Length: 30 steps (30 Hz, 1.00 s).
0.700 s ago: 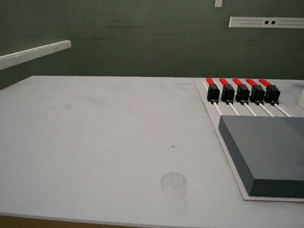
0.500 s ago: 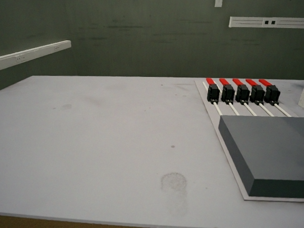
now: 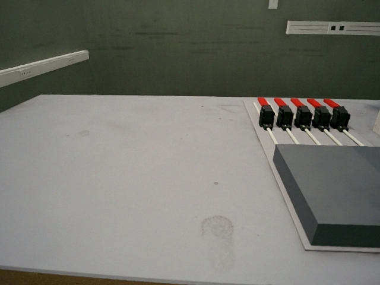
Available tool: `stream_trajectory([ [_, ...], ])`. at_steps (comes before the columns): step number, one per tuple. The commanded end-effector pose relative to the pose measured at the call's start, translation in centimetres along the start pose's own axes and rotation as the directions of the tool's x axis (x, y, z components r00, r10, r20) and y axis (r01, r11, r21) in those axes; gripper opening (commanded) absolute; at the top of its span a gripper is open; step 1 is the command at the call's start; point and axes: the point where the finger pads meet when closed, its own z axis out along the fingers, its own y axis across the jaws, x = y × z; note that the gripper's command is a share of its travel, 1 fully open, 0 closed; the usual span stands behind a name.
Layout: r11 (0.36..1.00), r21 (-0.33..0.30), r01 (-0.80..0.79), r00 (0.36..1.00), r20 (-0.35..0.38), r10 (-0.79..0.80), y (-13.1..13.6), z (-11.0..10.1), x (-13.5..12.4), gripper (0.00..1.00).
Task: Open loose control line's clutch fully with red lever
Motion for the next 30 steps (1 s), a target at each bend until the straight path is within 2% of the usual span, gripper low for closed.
stream_trajectory([
  [1, 0.999, 0.012, 0.03, 0.999, 0.014, -0.03, -0.1, 0.0, -1.3, 1.0],
  [3, 0.997, 0.03, 0.077, 0.996, 0.035, -0.078, -0.3, 0.2, -3.3, 1.0],
  [5, 0.987, 0.061, 0.145, 0.987, 0.063, -0.149, -0.6, 0.6, -6.4, 1.0],
  [6, 0.987, 0.061, 0.145, 0.987, 0.063, -0.149, -0.6, 0.6, -6.4, 1.0],
  [7, 0.979, 0.082, 0.186, 0.978, 0.079, -0.193, -0.7, 0.9, -8.4, 1.0],
  [8, 0.979, 0.082, 0.186, 0.978, 0.079, -0.193, -0.7, 0.9, -8.4, 1.0],
  [9, 0.967, 0.108, 0.23, 0.966, 0.093, -0.24, -0.8, 1.2, -10.5, 1.0],
  [10, 0.967, 0.108, 0.23, 0.966, 0.093, -0.24, -0.8, 1.2, -10.5, 1.0],
  [11, 0.951, 0.137, 0.275, 0.951, 0.105, -0.29, -0.9, 1.6, -12.7, 1.0],
  [13, 0.951, 0.137, 0.275, 0.951, 0.105, -0.29, -0.9, 1.6, -12.7, 1.0],
  [14, 0.932, 0.17, 0.321, 0.933, 0.114, -0.342, -1.0, 2.1, -15.1, 1.0],
  [15, 0.932, 0.17, 0.321, 0.933, 0.114, -0.342, -1.0, 2.1, -15.1, 1.0],
  [16, 0.907, 0.206, 0.366, 0.911, 0.119, -0.395, -1.1, 2.6, -17.6, 1.0],
  [18, 0.907, 0.206, 0.366, 0.911, 0.119, -0.395, -1.1, 2.6, -17.6, 1.0],
  [19, 0.879, 0.244, 0.409, 0.887, 0.119, -0.446, -1.1, 3.2, -20.0, 1.0],
  [20, 0.879, 0.244, 0.409, 0.887, 0.119, -0.446, -1.1, 3.2, -20.0, 1.0],
  [21, 0.847, 0.283, 0.45, 0.861, 0.112, -0.495, -1.0, 3.9, -22.4, 1.0],
  [23, 0.847, 0.283, 0.45, 0.861, 0.112, -0.495, -1.0, 3.9, -22.4, 1.0],
  [24, 0.812, 0.321, 0.487, 0.835, 0.1, -0.541, -0.9, 4.7, -24.8, 1.0],
  [25, 0.812, 0.321, 0.487, 0.835, 0.1, -0.541, -0.9, 4.7, -24.8, 1.0],
  [26, 0.775, 0.358, 0.521, 0.809, 0.083, -0.582, -0.8, 5.5, -26.9, 1.0],
  [30, 0.775, 0.358, 0.521, 0.809, 0.083, -0.582, -0.8, 5.5, -26.9, 1.0],
])
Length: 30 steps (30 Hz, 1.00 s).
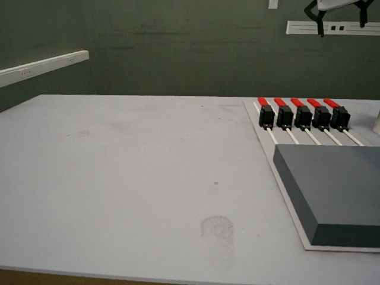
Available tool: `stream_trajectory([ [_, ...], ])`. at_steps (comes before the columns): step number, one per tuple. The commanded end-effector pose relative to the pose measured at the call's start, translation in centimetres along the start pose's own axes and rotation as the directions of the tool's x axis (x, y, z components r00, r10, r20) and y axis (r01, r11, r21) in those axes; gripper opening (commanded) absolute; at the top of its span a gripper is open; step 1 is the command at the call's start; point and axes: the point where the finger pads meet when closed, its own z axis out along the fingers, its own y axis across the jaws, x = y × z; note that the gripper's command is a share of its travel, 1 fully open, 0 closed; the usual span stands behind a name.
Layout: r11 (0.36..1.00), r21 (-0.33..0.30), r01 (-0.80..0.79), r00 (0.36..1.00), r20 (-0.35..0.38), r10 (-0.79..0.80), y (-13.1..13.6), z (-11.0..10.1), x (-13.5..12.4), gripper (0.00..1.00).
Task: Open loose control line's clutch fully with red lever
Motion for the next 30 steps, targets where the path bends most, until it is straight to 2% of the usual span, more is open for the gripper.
stream_trajectory([
  [1, 0.993, 0.073, 0.089, 0.996, -0.003, -0.089, -1.5, 2.0, -3.0, 1.0],
  [2, 0.985, 0.104, 0.136, 0.991, -0.016, -0.135, -1.9, 3.2, -4.5, 1.0],
  [4, 0.985, 0.104, 0.136, 0.991, -0.016, -0.135, -1.9, 3.2, -4.5, 1.0],
  [5, 0.975, 0.13, 0.181, 0.983, -0.034, -0.178, -2.3, 4.4, -5.9, 1.0],
  [7, 0.975, 0.13, 0.181, 0.983, -0.034, -0.178, -2.3, 4.4, -5.9, 1.0],
  [10, 0.951, 0.171, 0.259, 0.965, -0.078, -0.249, -2.6, 6.5, -8.0, 1.0],
  [12, 0.951, 0.171, 0.259, 0.965, -0.078, -0.249, -2.6, 6.5, -8.0, 1.0],
  [15, 0.926, 0.195, 0.323, 0.945, -0.126, -0.303, -2.5, 8.2, -9.5, 1.0],
  [17, 0.926, 0.195, 0.323, 0.945, -0.126, -0.303, -2.5, 8.2, -9.5, 1.0],
  [19, 0.905, 0.207, 0.371, 0.925, -0.17, -0.34, -2.2, 9.6, -10.5, 1.0],
  [22, 0.89, 0.21, 0.404, 0.909, -0.202, -0.364, -1.9, 10.5, -11.0, 1.0],
  [30, 0.877, 0.21, 0.431, 0.894, -0.232, -0.384, -1.6, 11.2, -11.4, 1.0],
])
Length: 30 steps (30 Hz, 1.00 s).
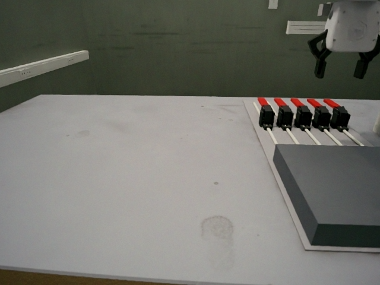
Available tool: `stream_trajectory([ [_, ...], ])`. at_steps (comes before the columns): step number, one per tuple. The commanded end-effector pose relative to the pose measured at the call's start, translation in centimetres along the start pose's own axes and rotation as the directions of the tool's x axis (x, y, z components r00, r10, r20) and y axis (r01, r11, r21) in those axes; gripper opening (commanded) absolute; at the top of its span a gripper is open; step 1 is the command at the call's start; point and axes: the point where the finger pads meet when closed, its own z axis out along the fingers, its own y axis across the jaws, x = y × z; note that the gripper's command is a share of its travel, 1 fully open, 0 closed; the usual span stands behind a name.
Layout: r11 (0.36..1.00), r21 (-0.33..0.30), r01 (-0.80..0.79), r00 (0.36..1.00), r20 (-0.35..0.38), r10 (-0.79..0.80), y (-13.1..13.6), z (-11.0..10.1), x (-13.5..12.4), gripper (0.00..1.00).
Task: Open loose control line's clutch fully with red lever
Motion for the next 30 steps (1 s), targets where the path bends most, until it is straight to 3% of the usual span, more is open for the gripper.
stream_trajectory([
  [1, 1.0, 0.015, 0.012, 1.0, -0.01, -0.012, -0.08, 0.17, -0.21, 1.0],
  [5, 1.0, 0.015, 0.012, 1.0, -0.01, -0.012, -0.08, 0.17, -0.21, 1.0],
  [6, 1.0, 0.015, 0.012, 1.0, -0.01, -0.012, -0.08, 0.17, -0.21, 0.0],
  [30, 1.0, 0.015, 0.012, 1.0, -0.01, -0.012, -0.08, 0.17, -0.21, 0.0],
])
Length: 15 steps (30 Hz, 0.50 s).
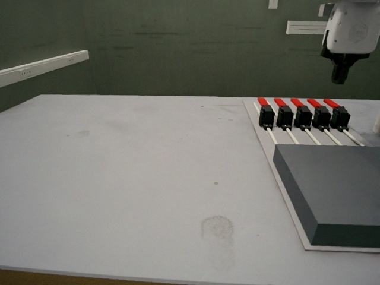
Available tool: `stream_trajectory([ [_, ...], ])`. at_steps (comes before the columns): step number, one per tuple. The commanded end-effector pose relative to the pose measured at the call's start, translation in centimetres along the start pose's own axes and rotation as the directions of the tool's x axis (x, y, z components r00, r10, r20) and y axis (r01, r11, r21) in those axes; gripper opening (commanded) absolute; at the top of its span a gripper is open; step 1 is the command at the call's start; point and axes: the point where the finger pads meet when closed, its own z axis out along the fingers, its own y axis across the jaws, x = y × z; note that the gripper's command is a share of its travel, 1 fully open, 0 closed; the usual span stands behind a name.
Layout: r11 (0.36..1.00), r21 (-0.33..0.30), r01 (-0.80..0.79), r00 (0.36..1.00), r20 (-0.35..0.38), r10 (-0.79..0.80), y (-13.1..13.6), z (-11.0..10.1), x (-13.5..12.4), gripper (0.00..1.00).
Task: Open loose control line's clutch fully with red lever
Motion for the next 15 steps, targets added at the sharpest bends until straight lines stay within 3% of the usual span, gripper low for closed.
stream_trajectory([
  [1, 1.0, 0.001, 0.0, 1.0, -0.001, 0.0, -0.1, 0.0, 0.0, 0.0],
  [8, 1.0, 0.002, 0.0, 1.0, 0.002, 0.0, 0.4, 0.3, 0.0, 0.0],
  [11, 1.0, 0.008, 0.0, 1.0, 0.014, 0.0, 4.2, 3.2, 0.0, 0.0],
  [12, 1.0, 0.008, 0.0, 1.0, 0.014, 0.0, 4.2, 3.2, 0.0, 0.0],
  [15, 1.0, 0.007, 0.0, 1.0, 0.009, 0.0, 7.8, 5.3, 0.1, 0.0],
])
